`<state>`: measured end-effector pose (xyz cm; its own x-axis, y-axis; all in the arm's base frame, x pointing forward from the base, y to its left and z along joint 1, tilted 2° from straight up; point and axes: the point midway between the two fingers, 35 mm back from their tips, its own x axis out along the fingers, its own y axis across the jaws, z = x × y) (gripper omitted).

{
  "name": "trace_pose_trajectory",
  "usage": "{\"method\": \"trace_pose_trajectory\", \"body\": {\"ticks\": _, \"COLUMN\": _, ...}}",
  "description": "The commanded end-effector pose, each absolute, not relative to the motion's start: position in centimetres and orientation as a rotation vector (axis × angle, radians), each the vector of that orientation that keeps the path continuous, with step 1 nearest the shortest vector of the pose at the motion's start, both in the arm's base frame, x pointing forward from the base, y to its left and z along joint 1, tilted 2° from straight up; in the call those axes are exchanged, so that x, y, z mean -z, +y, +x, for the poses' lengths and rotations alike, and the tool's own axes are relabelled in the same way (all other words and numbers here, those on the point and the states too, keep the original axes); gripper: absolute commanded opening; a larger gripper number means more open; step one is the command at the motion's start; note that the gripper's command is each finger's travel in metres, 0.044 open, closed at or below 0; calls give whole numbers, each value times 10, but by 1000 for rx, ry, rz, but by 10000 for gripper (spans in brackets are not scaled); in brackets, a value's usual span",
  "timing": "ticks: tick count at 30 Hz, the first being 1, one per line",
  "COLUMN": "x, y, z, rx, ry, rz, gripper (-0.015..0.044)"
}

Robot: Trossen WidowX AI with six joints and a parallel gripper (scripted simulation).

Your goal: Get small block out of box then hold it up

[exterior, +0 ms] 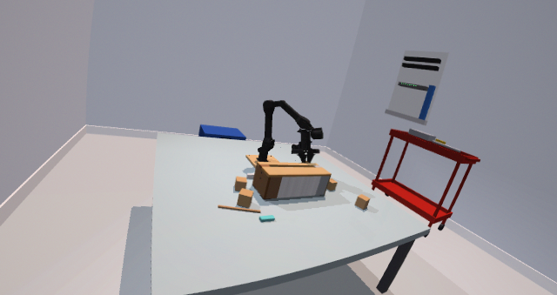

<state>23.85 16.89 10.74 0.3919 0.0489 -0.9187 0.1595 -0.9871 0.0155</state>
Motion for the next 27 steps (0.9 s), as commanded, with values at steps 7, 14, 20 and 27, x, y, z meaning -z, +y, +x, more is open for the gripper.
{"method": "trace_pose_trajectory", "body": {"ticks": 7, "x": -158, "y": 150, "z": 232, "rx": 1527, "ry": 492, "rz": 2450, "gripper": 0}}
{"method": "trace_pose_trajectory", "body": {"ticks": 14, "x": -183, "y": 138, "z": 224, "rx": 1415, "ry": 642, "rz": 2391, "gripper": 0}}
{"method": "trace_pose_trajectory", "body": {"ticks": 20, "x": -183, "y": 138, "z": 224, "rx": 1415, "ry": 642, "rz": 2391, "gripper": 0}}
{"method": "trace_pose_trajectory", "body": {"ticks": 27, "x": -183, "y": 138, "z": 224, "rx": 1415, "ry": 642, "rz": 2391, "gripper": 0}}
